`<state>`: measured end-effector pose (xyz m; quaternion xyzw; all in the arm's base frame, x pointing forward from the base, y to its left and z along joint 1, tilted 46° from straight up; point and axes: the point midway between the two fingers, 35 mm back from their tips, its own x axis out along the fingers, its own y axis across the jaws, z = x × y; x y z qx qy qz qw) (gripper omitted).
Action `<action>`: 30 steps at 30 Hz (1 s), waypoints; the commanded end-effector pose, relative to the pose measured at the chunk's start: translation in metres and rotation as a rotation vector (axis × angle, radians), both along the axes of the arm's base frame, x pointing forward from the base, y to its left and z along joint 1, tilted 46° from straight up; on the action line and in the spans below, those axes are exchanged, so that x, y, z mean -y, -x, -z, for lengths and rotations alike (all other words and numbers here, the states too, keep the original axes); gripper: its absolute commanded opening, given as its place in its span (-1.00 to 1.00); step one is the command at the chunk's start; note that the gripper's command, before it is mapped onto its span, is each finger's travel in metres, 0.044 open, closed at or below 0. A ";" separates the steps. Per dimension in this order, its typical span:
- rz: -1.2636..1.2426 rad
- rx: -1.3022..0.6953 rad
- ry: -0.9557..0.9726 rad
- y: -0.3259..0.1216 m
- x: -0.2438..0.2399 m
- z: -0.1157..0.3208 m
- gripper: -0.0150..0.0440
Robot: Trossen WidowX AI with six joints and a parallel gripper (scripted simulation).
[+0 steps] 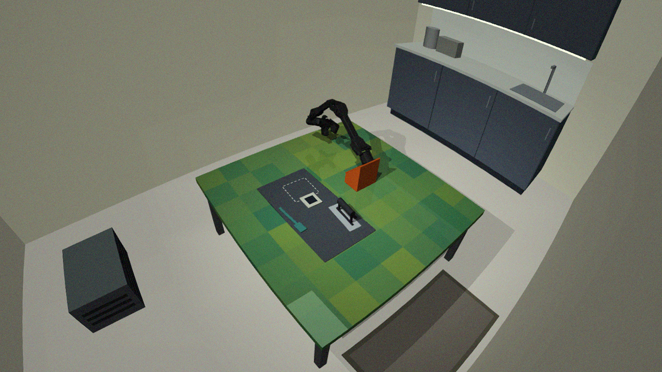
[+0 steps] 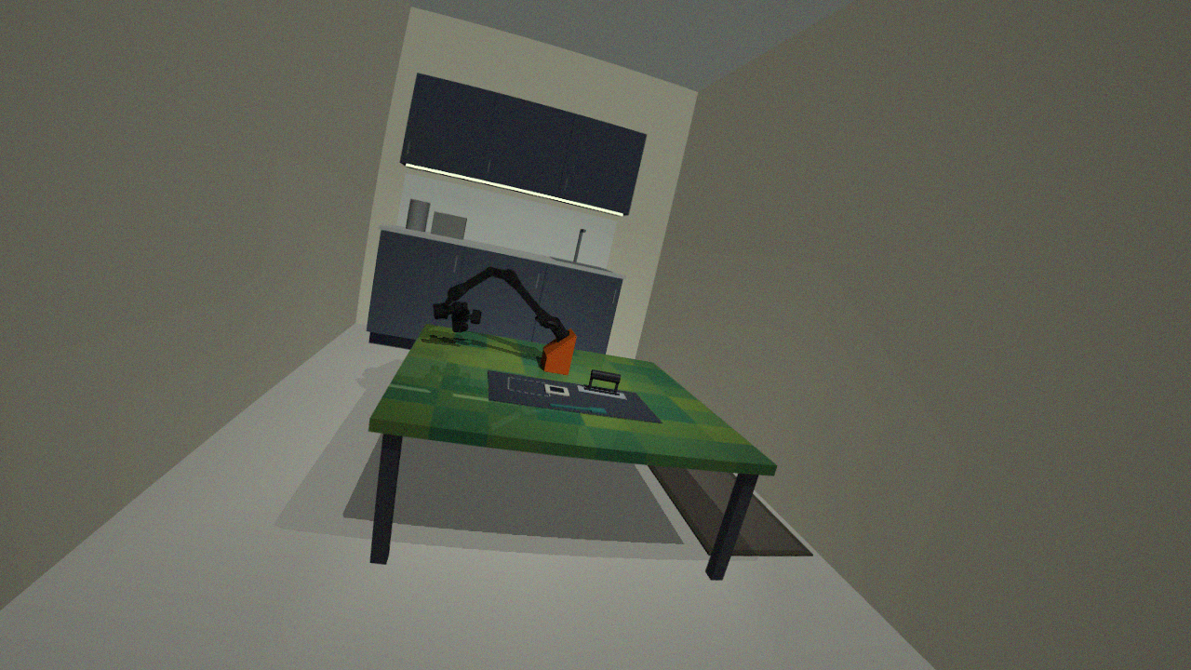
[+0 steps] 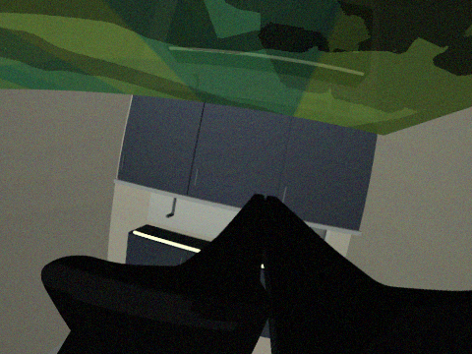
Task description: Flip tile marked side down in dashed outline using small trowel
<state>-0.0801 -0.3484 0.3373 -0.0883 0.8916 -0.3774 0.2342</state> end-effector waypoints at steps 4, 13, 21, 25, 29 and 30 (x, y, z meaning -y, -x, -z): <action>0.000 0.000 0.000 0.000 0.000 0.000 -0.06; -0.149 0.000 -0.029 -0.050 0.020 0.015 0.42; -0.404 0.082 -0.062 -0.153 0.030 0.053 0.42; -0.533 0.122 -0.089 -0.207 0.023 0.072 0.42; -0.662 0.162 -0.122 -0.261 0.007 0.092 0.42; -0.693 0.171 -0.131 -0.274 0.001 0.097 0.42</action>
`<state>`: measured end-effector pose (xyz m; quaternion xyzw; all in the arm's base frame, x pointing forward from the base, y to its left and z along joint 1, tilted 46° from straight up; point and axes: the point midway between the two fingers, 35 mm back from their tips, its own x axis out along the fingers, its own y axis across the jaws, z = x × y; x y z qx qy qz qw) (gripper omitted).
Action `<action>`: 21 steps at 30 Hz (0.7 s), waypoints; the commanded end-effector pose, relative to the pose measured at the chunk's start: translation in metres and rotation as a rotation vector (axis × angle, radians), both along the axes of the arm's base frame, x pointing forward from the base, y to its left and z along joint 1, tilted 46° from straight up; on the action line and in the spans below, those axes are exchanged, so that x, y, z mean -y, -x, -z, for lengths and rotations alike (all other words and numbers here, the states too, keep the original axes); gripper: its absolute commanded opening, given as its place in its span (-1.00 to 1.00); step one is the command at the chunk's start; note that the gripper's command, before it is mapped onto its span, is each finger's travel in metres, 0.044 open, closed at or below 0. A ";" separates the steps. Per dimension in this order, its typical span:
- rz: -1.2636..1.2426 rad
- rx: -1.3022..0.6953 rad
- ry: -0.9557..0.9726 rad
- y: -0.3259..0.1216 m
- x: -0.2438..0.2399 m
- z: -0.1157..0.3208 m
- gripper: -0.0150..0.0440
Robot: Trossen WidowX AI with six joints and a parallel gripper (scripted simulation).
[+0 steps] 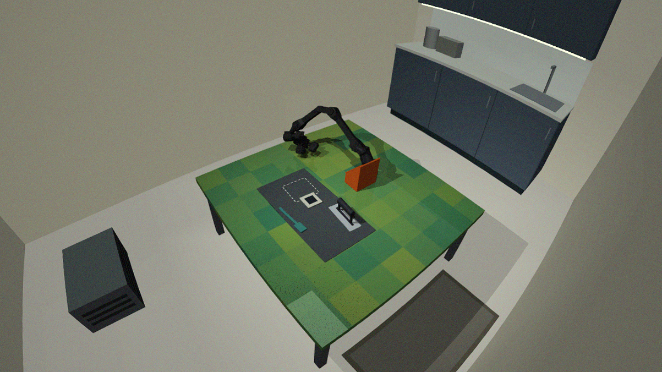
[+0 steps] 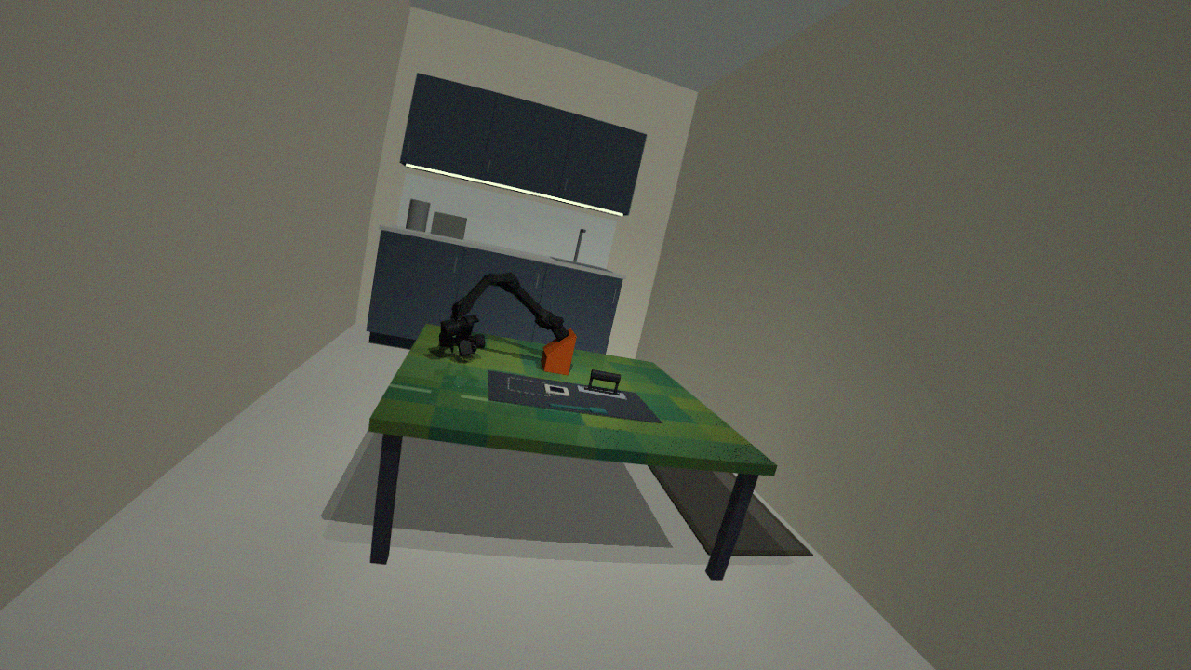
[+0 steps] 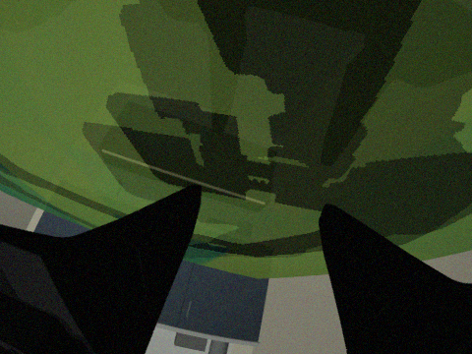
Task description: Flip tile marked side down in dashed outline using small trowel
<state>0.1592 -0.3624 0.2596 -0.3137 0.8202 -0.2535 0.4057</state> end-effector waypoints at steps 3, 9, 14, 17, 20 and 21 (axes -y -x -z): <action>-0.174 0.036 -0.061 -0.073 -0.031 0.035 0.42; -0.296 0.063 -0.087 -0.132 -0.071 0.067 0.42; -0.414 0.044 -0.141 -0.177 -0.118 0.102 0.42; -0.497 0.010 -0.186 -0.200 -0.156 0.129 0.42; -0.579 -0.029 -0.228 -0.218 -0.197 0.156 0.42; -0.606 -0.044 -0.241 -0.223 -0.211 0.165 0.42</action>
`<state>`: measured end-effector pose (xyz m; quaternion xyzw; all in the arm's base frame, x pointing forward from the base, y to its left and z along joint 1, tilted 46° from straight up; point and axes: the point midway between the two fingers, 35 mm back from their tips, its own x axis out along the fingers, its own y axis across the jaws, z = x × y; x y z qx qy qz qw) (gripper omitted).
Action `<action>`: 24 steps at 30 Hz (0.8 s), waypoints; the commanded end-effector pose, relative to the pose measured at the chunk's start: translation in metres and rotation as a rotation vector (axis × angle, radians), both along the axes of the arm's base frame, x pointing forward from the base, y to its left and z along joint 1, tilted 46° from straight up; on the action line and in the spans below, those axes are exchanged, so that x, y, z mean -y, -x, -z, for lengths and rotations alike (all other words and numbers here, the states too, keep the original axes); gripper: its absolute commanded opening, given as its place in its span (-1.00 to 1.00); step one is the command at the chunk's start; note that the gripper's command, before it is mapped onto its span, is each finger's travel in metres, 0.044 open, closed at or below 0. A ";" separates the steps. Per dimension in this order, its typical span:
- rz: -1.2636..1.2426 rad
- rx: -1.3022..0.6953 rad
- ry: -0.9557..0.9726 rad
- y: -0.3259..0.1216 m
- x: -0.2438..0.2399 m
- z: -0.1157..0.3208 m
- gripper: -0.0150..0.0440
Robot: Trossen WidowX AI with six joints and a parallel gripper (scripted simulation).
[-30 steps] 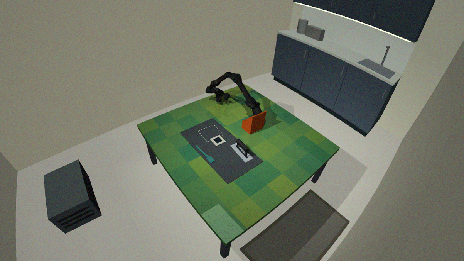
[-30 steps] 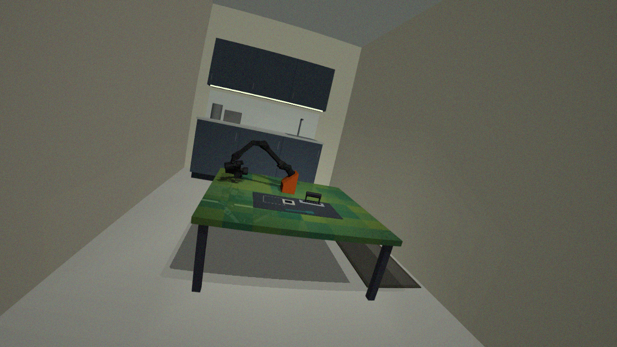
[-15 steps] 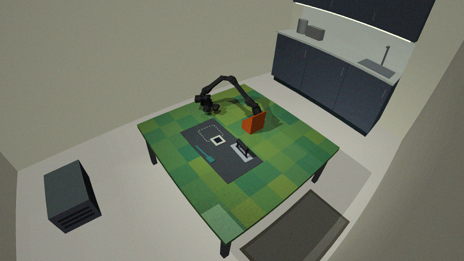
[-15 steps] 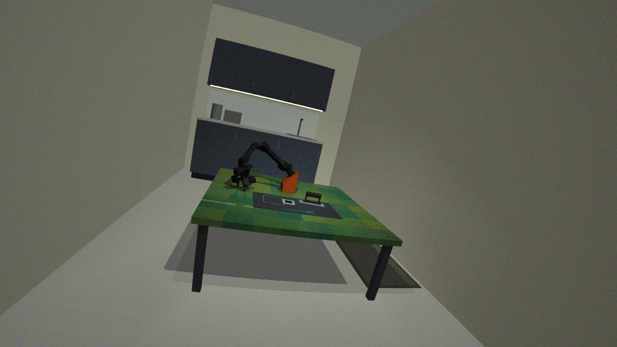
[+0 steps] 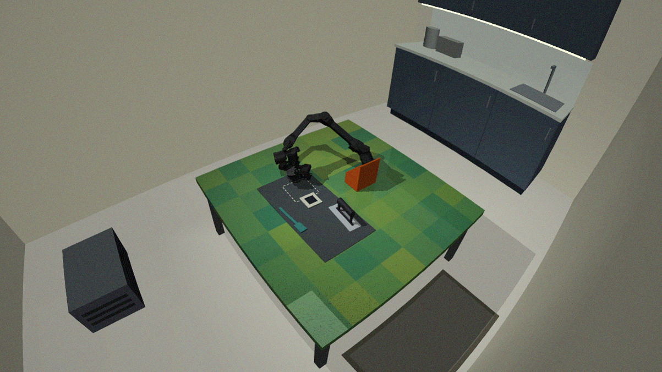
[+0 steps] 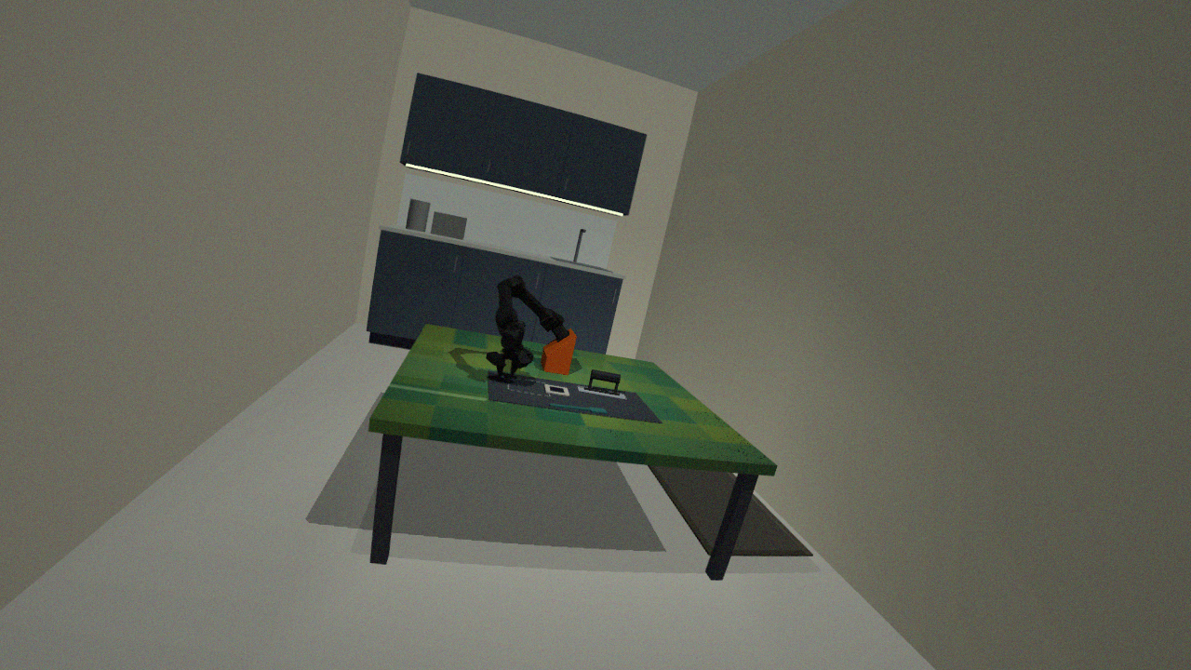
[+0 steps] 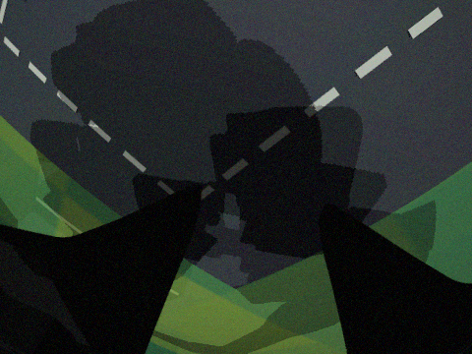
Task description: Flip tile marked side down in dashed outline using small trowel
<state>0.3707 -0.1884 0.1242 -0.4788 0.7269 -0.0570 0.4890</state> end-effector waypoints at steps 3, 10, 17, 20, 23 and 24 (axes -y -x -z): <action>-0.157 -0.097 -0.054 -0.020 -0.081 0.056 0.42; -0.340 -0.217 -0.084 -0.013 -0.175 0.118 0.42; -0.534 -0.356 -0.085 0.018 -0.267 0.173 0.42; -0.614 -0.418 -0.072 0.041 -0.302 0.196 0.42; -0.691 -0.481 -0.052 0.067 -0.331 0.218 0.42; -0.711 -0.498 -0.045 0.076 -0.338 0.223 0.42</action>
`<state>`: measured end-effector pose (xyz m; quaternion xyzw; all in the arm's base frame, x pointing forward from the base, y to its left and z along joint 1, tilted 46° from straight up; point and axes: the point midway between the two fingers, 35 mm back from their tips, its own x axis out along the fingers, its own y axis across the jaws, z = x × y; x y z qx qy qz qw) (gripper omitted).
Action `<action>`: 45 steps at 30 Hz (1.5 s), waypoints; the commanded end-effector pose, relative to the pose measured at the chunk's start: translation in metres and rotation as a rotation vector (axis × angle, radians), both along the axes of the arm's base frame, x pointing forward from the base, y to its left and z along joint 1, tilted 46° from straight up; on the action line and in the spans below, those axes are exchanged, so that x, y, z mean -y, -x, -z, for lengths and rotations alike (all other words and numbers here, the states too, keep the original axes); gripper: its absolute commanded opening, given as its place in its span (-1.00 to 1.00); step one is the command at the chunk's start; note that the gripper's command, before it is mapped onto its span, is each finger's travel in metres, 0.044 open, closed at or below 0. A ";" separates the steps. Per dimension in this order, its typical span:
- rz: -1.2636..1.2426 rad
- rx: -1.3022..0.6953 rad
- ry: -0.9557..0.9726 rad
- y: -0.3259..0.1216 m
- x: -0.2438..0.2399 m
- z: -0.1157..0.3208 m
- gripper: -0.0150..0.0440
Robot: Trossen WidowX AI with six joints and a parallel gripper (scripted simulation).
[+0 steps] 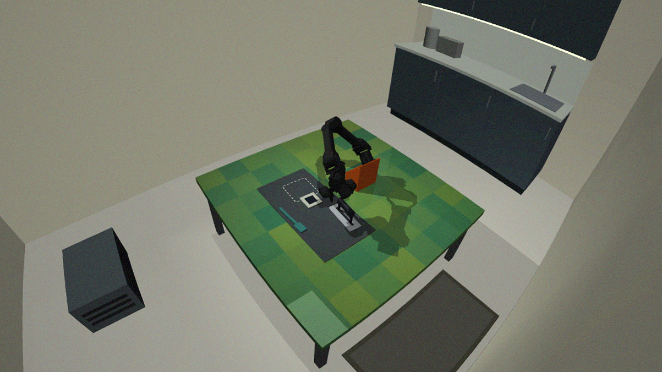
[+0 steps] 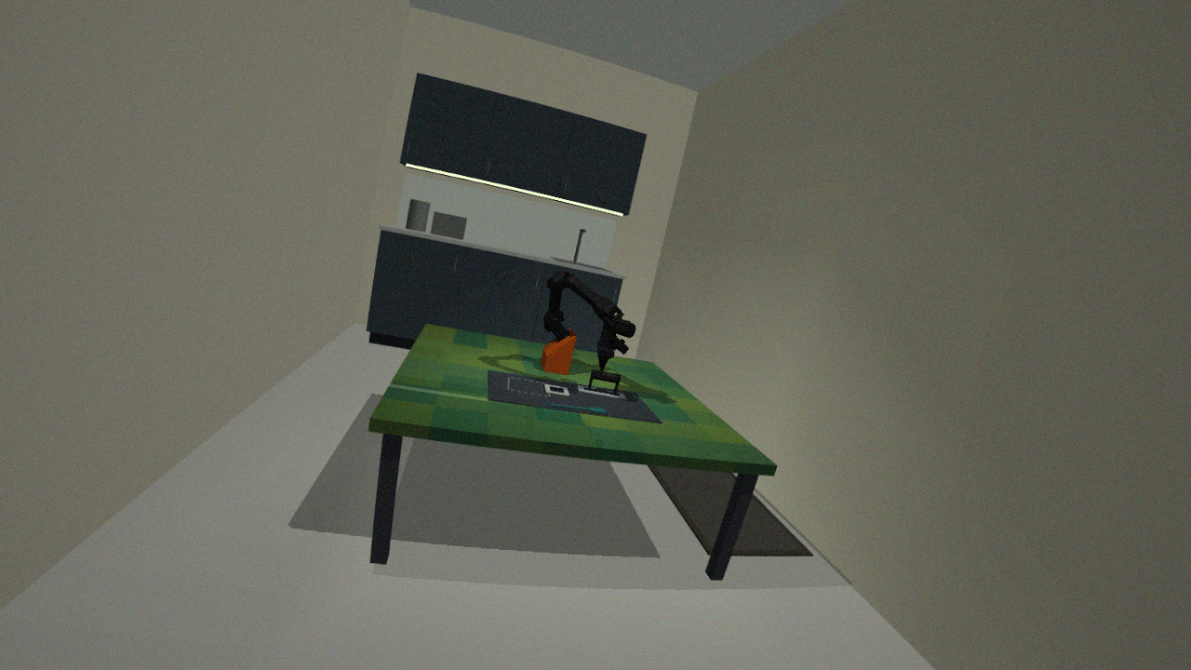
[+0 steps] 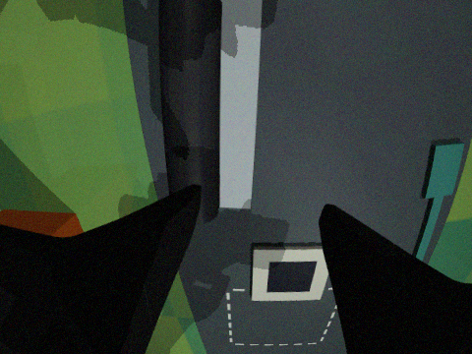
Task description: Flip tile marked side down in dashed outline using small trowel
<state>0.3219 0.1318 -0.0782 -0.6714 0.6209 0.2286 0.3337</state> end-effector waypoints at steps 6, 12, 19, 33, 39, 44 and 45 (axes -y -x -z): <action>-0.077 -0.069 0.037 0.033 -0.023 0.026 0.42; -0.077 -0.070 0.036 0.032 -0.017 0.032 0.42; -0.076 -0.072 0.035 0.030 -0.009 0.041 0.42; -0.074 -0.074 0.032 0.028 0.006 0.056 0.42; -0.074 -0.075 0.032 0.028 0.009 0.059 0.42; -0.074 -0.075 0.032 0.028 0.009 0.059 0.31; -0.074 -0.075 0.032 0.028 0.009 0.059 0.29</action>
